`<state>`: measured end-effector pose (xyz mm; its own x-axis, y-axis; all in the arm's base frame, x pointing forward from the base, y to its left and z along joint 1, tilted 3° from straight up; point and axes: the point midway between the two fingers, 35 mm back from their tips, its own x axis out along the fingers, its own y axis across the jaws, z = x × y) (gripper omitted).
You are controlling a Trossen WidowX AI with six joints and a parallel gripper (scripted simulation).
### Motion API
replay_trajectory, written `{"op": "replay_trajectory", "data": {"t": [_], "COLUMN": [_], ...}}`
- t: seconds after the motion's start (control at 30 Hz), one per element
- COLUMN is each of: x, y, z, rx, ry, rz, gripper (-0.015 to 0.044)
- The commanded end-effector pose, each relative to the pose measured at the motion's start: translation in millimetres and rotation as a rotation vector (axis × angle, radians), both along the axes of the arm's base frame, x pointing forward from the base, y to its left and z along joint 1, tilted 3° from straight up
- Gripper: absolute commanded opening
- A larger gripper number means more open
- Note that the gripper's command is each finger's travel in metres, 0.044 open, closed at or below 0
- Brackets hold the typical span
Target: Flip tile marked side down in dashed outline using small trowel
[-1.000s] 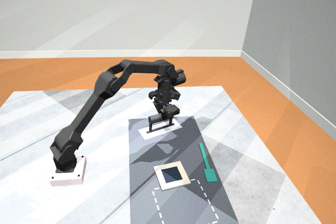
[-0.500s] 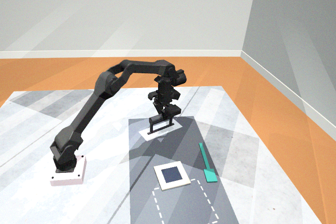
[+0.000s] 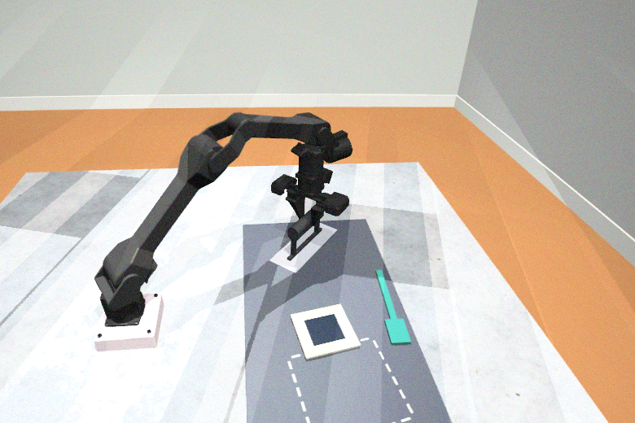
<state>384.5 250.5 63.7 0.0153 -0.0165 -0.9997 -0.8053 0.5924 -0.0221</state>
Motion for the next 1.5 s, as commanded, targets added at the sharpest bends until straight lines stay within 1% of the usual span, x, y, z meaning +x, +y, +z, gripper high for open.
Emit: {"op": "replay_trajectory", "data": {"t": [0.0, 0.63, 0.83, 1.0, 1.03, 1.47], "x": [0.0, 0.0, 0.0, 0.0, 0.0, 0.0], "y": [0.3, 0.3, 0.3, 0.3, 0.3, 0.3], "z": [-0.2, -0.2, -0.2, -0.2, -0.2, -0.2], "rx": [-0.002, -0.010, -0.010, -0.010, -0.010, -0.010], "ry": [0.002, 0.011, 0.011, 0.011, 0.011, 0.011], "rz": [0.127, 0.668, 0.686, 0.686, 0.686, 0.686], "gripper": [0.0130, 0.0130, 0.0130, 0.0261, 0.0270, 0.0270]}}
